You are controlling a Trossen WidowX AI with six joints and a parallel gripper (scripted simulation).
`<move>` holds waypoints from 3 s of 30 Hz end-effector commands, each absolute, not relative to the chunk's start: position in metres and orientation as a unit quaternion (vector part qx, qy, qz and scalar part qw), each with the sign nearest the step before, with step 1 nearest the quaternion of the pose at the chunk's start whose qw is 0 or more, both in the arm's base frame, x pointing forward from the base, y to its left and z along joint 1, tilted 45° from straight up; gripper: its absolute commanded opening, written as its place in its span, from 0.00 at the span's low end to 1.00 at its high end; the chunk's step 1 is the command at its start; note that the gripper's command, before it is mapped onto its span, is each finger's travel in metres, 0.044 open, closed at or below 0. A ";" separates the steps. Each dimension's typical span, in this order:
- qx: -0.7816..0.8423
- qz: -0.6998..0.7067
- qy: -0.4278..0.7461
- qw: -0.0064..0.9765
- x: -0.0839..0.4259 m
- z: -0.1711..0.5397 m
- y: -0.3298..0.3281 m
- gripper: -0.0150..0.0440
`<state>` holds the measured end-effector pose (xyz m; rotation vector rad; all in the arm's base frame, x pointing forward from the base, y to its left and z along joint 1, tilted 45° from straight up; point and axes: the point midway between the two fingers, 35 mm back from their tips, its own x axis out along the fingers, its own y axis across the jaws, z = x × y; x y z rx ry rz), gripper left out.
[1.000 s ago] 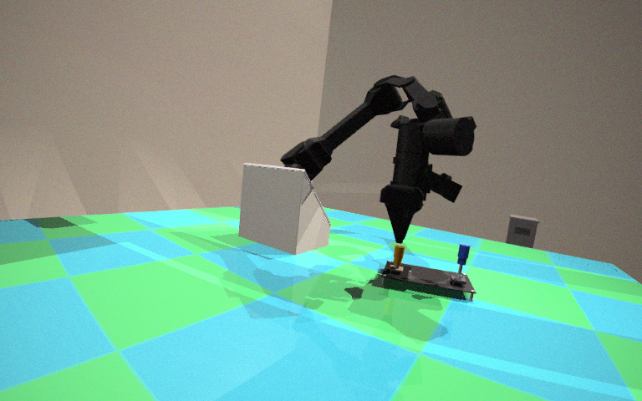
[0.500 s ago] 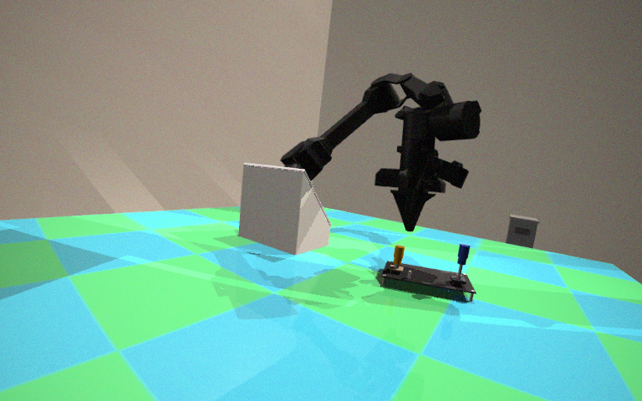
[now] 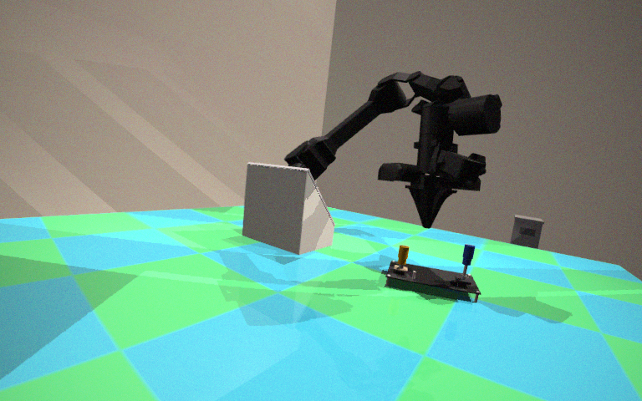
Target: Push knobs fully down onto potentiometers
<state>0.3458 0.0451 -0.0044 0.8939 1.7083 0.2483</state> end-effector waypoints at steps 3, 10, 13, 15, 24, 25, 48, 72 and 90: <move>0.443 0.021 0.736 0.512 0.355 -0.003 0.046 0.25; 0.501 -0.067 0.734 0.453 0.364 0.001 0.046 0.25; 0.523 -0.105 0.731 0.426 0.367 0.003 0.047 0.25; 0.538 -0.130 0.727 0.407 0.370 0.004 0.047 0.25; 0.593 -0.241 0.700 0.317 0.381 0.009 0.048 0.25; 0.599 -0.253 0.696 0.306 0.382 0.010 0.048 0.25; 0.666 -0.503 0.549 0.047 0.406 0.023 0.052 0.25; 0.651 -0.632 0.399 -0.133 0.420 0.030 0.057 0.25; 0.651 -0.632 0.400 -0.133 0.416 0.009 0.077 0.25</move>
